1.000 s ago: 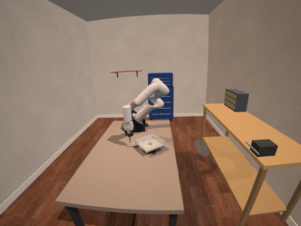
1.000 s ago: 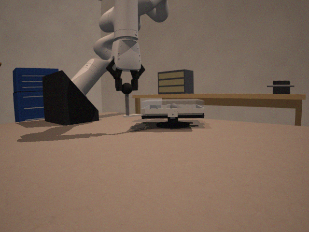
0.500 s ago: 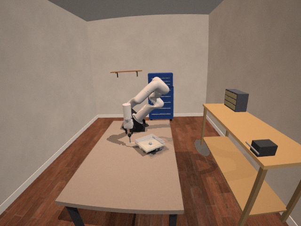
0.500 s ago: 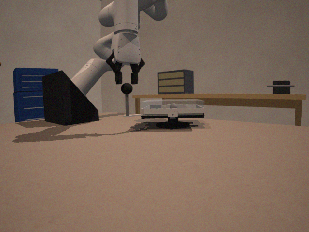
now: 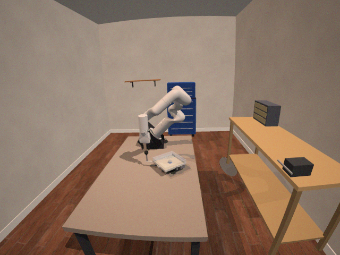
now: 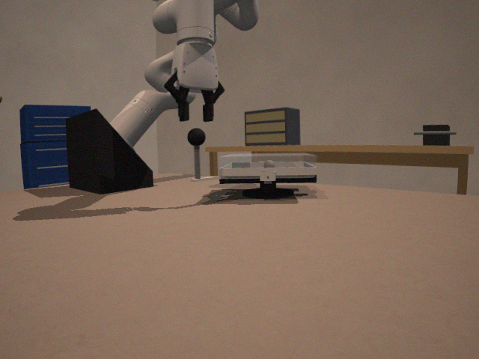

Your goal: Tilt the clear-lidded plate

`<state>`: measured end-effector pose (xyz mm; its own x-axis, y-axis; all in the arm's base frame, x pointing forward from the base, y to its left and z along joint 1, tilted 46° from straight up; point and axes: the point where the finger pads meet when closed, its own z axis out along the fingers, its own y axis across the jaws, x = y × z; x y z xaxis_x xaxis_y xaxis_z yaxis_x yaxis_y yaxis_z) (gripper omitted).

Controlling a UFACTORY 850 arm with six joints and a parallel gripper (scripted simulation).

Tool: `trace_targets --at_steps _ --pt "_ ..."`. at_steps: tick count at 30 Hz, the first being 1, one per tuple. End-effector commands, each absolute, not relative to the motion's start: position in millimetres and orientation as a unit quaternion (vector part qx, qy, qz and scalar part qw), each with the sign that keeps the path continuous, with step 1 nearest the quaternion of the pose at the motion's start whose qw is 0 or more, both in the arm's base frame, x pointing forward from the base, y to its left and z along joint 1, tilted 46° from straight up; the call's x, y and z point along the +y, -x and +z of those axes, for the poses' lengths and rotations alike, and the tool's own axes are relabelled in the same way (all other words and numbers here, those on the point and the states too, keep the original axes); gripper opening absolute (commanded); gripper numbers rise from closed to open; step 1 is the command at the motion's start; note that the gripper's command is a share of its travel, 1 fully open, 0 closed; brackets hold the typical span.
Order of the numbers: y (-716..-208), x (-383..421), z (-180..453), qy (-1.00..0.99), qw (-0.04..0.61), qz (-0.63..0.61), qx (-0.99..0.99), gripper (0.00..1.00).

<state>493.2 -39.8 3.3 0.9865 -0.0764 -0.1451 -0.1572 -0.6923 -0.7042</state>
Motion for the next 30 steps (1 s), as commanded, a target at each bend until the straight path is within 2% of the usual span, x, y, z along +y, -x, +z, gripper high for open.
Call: trace_targets --at_steps 1,13,14,30 --pt "-494.0 -43.0 6.1 0.919 0.387 0.051 0.064 0.61" --pt "-494.1 -44.6 7.7 0.919 0.387 0.051 0.064 0.61" --pt "-494.1 -44.6 7.7 0.919 0.387 0.051 0.064 1.0" --pt "-494.1 -44.6 7.7 0.919 0.387 0.051 0.064 1.0"
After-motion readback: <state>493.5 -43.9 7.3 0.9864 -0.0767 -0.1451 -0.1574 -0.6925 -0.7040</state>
